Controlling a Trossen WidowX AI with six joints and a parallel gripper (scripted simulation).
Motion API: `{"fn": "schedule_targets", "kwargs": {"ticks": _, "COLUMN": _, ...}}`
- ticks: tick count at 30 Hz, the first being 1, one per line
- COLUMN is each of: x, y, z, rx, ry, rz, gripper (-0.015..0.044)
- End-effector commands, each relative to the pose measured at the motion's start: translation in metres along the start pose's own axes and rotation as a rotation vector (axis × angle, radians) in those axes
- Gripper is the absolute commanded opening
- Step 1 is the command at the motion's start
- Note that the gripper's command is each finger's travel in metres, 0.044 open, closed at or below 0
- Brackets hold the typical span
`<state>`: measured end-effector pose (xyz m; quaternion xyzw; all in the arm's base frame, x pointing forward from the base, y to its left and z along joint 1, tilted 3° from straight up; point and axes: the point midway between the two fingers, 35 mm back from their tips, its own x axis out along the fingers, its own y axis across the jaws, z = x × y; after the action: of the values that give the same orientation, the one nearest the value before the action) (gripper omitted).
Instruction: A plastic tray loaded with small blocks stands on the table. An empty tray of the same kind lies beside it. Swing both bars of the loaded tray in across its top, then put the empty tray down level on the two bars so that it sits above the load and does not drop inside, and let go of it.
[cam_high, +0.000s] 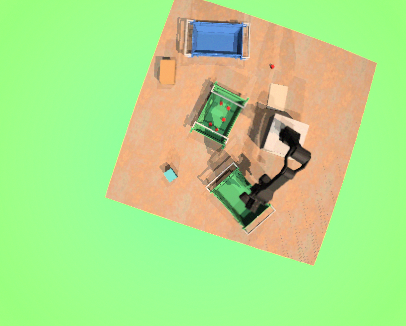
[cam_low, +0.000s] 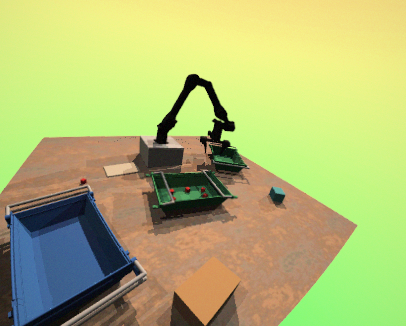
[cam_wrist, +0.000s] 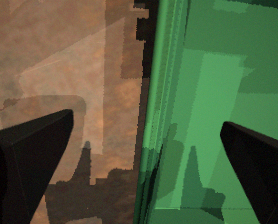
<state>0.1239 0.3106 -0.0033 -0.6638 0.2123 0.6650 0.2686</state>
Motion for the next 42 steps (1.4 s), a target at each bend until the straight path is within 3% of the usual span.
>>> {"fn": "schedule_targets", "kwargs": {"ticks": 1, "x": 0.021, "y": 0.001, "z": -0.001, "rx": -0.004, "ry": 0.004, "rz": -0.001, "gripper": 0.0440}}
{"fn": "schedule_targets", "kwargs": {"ticks": 9, "x": 0.033, "y": 0.003, "z": -0.002, "rx": -0.004, "ry": 0.004, "rz": -0.001, "gripper": 0.0440}}
{"fn": "schedule_targets", "kwargs": {"ticks": 23, "x": 0.033, "y": 0.003, "z": -0.002, "rx": -0.004, "ry": 0.004, "rz": -0.001, "gripper": 0.0235}}
{"fn": "schedule_targets", "kwargs": {"ticks": 42, "x": 0.033, "y": 0.003, "z": -0.002, "rx": -0.004, "ry": 0.004, "rz": -0.001, "gripper": 0.0108}}
